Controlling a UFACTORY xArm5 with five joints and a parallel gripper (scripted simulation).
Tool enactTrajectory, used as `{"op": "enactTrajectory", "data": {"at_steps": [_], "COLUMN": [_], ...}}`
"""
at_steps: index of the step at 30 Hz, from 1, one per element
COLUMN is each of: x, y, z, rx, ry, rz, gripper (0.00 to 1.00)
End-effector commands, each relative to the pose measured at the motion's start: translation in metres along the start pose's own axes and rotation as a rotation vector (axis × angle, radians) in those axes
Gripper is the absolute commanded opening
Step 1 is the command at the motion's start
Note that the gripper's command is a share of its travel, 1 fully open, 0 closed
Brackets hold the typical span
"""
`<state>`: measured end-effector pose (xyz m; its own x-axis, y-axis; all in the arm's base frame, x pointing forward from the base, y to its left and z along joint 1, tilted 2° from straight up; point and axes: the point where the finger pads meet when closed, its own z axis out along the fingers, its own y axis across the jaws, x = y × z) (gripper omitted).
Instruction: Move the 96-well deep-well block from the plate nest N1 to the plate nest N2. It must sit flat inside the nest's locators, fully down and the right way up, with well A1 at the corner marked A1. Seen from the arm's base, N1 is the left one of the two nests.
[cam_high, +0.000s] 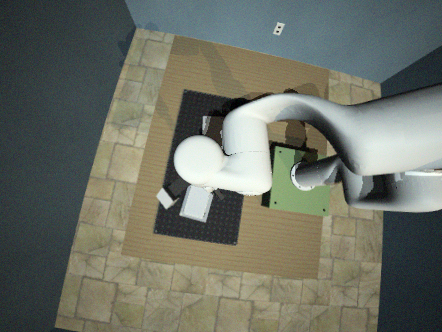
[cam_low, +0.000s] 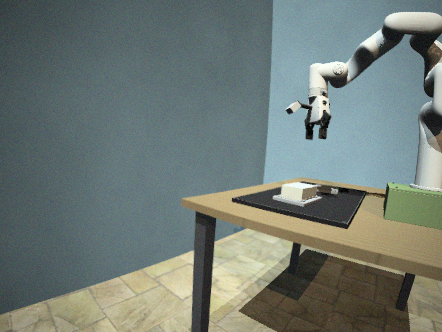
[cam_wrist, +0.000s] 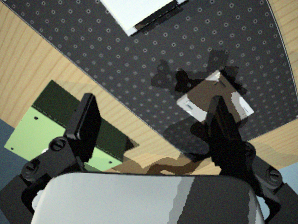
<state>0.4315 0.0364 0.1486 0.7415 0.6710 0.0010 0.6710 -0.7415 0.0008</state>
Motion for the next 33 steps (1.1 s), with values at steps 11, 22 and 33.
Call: {"op": "enactTrajectory", "data": {"at_steps": [11,22,33], "x": [0.034,0.057,0.077], "y": [-0.018,-0.033,-0.045], "z": [0.050,0.086,0.118], "rx": [0.000,0.002,0.002], "ry": [0.000,-0.001,-0.002], "rz": [-0.422,-0.594,-0.594], "gripper": [1.00,1.00,1.00]}}
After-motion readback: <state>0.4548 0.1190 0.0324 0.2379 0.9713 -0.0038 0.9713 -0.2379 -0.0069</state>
